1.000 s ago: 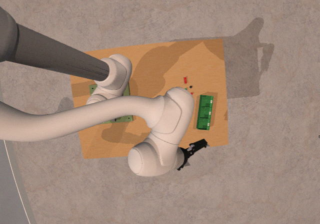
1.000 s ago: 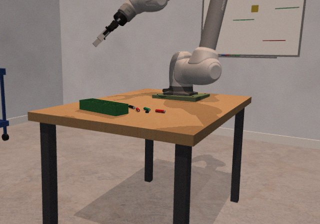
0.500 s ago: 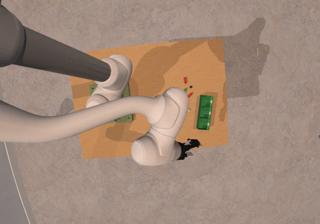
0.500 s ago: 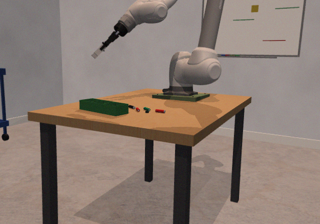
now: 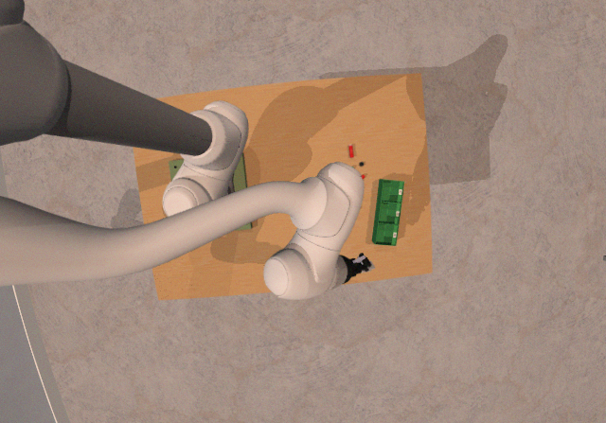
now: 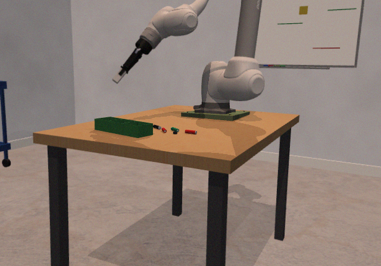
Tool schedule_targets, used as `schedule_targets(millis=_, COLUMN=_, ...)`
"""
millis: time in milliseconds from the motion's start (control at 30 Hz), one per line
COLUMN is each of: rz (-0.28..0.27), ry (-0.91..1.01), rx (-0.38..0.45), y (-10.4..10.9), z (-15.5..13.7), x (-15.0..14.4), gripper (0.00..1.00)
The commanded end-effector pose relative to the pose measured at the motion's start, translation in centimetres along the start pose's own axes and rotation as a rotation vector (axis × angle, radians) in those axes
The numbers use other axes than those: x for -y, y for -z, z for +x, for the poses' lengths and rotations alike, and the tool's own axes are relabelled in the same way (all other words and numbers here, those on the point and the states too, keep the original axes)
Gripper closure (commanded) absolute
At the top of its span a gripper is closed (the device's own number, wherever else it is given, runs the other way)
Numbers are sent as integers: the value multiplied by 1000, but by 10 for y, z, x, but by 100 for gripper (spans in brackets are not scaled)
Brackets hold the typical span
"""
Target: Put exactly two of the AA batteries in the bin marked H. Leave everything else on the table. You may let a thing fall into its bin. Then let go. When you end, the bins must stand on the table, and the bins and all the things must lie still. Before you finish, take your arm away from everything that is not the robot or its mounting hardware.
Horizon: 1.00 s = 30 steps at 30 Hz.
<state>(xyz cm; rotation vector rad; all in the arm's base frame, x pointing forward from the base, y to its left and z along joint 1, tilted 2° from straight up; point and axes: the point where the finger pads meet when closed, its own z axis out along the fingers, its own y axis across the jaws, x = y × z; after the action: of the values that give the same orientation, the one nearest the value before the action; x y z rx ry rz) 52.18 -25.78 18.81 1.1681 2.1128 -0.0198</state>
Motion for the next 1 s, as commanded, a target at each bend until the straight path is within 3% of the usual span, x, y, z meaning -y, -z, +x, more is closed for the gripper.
schedule_targets(millis=0, rz=28, ry=-148, rx=-44, y=-4, z=9, x=-13, gripper=95)
schedule_targets(millis=267, rz=64, ry=-359, rx=-108, y=-7, z=25, x=-33, gripper=95)
schedule_targets(millis=500, rz=134, ry=-636, rx=-182, y=-8, z=48, x=-60, gripper=95)
schedule_targets(millis=767, rz=243, ry=-911, rx=-227, y=-6, z=68, x=-81, gripper=95)
schedule_targets(millis=833, rz=243, ry=-911, rx=-227, y=-6, z=68, x=-81, gripper=95)
schedule_targets(millis=967, rz=320, ry=-1079, rx=-243, y=-1, z=86, x=-100, gripper=95)
